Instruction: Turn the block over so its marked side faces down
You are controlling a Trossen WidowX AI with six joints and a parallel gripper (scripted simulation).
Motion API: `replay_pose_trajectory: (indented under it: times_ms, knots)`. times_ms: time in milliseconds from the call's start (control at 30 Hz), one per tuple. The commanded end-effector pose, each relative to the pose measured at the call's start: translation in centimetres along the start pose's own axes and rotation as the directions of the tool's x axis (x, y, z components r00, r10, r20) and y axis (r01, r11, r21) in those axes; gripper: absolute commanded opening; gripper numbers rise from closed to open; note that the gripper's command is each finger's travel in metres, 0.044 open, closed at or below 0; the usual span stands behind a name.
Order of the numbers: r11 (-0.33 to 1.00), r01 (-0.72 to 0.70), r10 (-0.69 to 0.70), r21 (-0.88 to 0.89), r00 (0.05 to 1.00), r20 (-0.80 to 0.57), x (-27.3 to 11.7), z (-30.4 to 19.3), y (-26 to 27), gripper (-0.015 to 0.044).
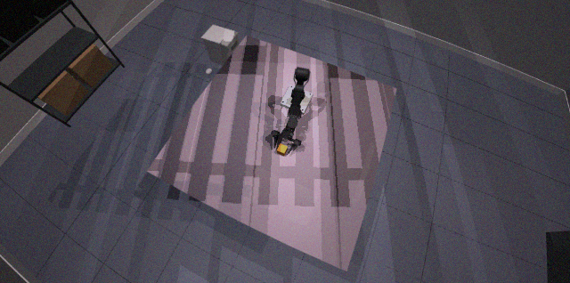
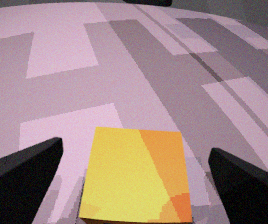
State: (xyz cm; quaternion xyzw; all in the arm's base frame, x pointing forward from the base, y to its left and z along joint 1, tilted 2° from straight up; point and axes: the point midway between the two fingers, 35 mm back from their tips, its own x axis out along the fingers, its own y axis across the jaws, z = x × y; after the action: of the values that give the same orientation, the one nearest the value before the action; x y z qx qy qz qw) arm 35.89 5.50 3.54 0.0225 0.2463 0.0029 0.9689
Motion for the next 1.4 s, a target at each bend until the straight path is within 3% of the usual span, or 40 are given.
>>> replay_pose_trajectory:
  times_ms: [0,633,833,1000,1067,1367]
  knots:
    - [1.0,0.004,-0.004,-0.002,1.0,0.004,0.0,0.1,-0.1,0.044]
    - [1.0,0.004,-0.004,-0.003,1.0,-0.003,0.1,0.1,0.0,0.044]
    - [1.0,0.001,-0.004,-0.013,0.978,-0.208,0.6,1.7,0.3,0.044]
    - [1.0,0.001,-0.005,-0.01,0.918,-0.396,-1.8,3.8,0.2,0.044]
    - [1.0,-0.005,0.006,0.002,0.912,-0.409,-2.8,5.7,0.3,0.044]
    - [1.0,0.004,-0.004,-0.002,0.855,-0.519,-5.0,5.3,0.0,0.044]
